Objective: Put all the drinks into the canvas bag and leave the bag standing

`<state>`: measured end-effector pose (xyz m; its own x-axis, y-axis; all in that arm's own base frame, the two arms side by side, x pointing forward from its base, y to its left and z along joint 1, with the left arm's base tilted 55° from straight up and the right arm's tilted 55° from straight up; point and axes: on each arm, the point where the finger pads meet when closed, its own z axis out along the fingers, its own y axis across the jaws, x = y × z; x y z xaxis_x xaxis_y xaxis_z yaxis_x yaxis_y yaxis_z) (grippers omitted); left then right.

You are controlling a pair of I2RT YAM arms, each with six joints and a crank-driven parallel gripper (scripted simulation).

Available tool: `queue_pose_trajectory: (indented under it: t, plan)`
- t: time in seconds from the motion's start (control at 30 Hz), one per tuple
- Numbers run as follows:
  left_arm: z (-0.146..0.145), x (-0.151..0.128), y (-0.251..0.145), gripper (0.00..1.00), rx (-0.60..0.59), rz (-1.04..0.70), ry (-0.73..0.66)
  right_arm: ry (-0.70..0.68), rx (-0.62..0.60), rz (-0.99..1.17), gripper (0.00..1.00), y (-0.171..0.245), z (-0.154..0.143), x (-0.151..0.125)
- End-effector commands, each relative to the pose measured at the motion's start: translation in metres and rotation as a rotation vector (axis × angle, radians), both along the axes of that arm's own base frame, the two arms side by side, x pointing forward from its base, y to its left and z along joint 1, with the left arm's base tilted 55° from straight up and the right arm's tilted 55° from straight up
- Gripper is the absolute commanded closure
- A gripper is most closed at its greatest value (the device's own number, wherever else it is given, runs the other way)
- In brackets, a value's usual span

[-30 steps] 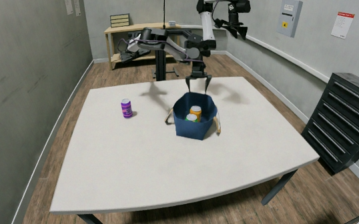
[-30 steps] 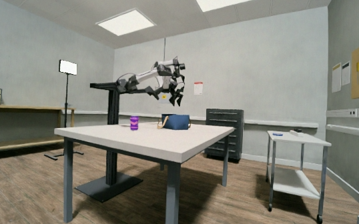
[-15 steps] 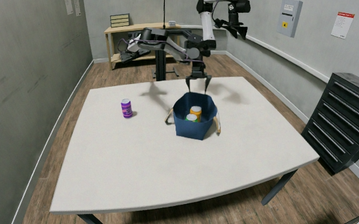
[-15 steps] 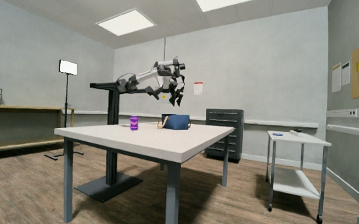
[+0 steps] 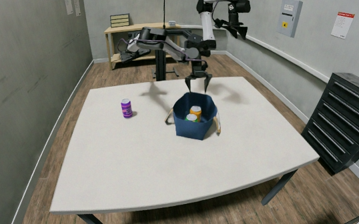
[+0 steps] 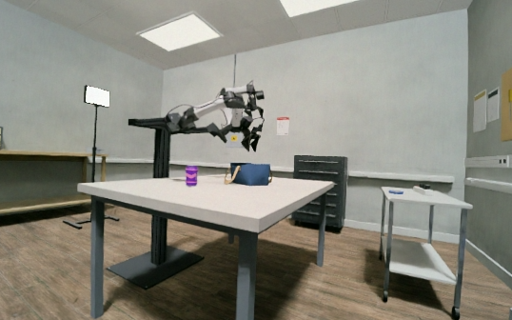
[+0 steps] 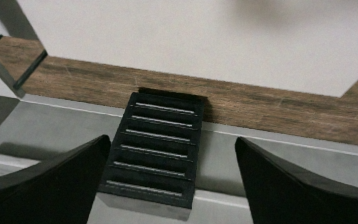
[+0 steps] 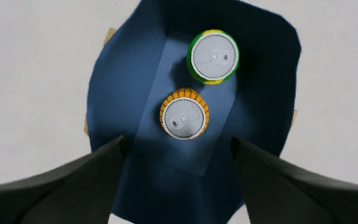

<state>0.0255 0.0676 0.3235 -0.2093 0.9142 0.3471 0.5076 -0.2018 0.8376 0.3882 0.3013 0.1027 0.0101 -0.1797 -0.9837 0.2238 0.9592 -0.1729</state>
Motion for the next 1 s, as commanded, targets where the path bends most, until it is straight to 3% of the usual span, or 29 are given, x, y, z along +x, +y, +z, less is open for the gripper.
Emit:
queue_pose_trajectory:
  t: [0.0, 0.03, 0.17, 0.23, 0.53, 0.63, 0.97]
  plan:
    - [0.009, -0.013, -0.006, 0.0, -0.005, 0.0, -0.051, 0.018, -0.096, 0.109, 0.11, 0.012, 0.018, -0.001]
    - [0.009, -0.013, -0.006, 0.0, -0.005, 0.0, -0.051, 0.018, -0.096, 0.109, 0.11, 0.012, 0.018, -0.001]
    - [0.009, -0.013, -0.006, 0.0, -0.005, 0.0, -0.051, 0.055, -0.284, 0.276, 0.11, 0.023, 0.022, -0.007]
    - [0.009, -0.013, -0.006, 0.0, -0.005, 0.0, -0.051, 0.101, -0.375, 0.246, 0.11, -0.013, 0.017, 0.016]
    - [0.009, -0.013, -0.006, 0.0, -0.005, 0.0, -0.051, 0.195, -0.642, 0.359, 0.11, -0.084, 0.021, 0.046]
    - [0.009, -0.013, -0.006, 0.0, -0.005, 0.0, -0.051, 0.201, -0.671, 0.373, 0.11, -0.093, 0.023, 0.05]
    - [0.009, -0.013, -0.006, 0.0, -0.005, 0.0, -0.051, 0.348, -0.935, 0.534, 0.11, -0.203, 0.002, 0.044]
